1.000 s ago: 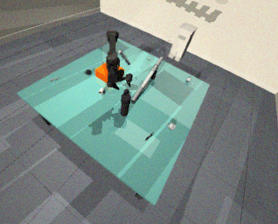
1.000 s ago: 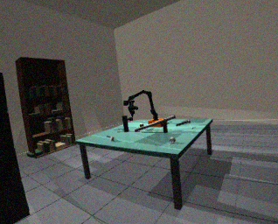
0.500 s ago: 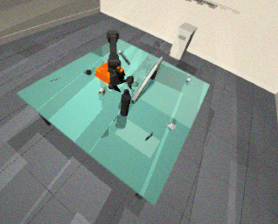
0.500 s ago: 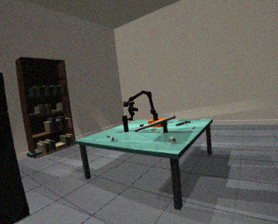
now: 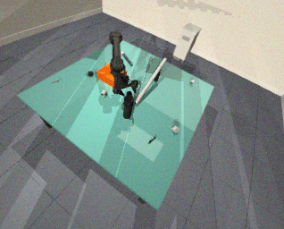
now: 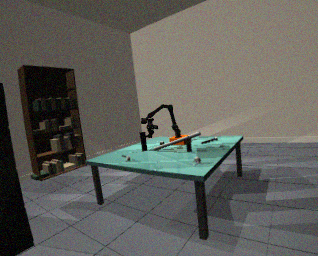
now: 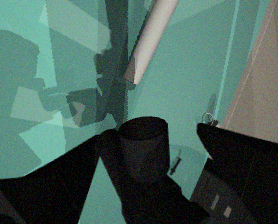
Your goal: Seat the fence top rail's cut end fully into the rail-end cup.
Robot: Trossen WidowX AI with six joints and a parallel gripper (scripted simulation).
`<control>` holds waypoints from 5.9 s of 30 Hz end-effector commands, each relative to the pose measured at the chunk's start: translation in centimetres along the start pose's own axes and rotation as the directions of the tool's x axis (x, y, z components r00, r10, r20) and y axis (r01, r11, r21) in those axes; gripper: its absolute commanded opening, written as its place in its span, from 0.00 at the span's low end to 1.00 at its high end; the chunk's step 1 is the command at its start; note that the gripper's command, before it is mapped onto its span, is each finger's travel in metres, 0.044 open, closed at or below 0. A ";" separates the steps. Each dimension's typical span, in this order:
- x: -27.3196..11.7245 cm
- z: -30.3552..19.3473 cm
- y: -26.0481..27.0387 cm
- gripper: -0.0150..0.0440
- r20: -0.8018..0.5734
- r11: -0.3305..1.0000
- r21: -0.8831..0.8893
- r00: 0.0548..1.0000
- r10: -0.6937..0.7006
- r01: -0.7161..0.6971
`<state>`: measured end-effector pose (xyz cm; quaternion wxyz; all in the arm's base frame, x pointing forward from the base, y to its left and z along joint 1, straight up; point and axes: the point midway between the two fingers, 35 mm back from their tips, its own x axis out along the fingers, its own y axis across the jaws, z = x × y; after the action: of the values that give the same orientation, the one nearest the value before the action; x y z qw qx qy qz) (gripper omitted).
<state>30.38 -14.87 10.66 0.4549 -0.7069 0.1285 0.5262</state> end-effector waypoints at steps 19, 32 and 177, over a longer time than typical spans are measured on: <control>2.7 0.4 0.1 0.78 0.005 1.000 0.006 1.000 0.004 -0.004; 2.7 0.4 0.1 0.33 0.001 1.000 0.014 1.000 0.004 -0.004; -3.7 14.0 -15.4 1.00 -0.248 -0.474 0.845 0.967 0.063 0.248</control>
<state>30.45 3.23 20.70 0.8668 -0.0549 0.4906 0.0705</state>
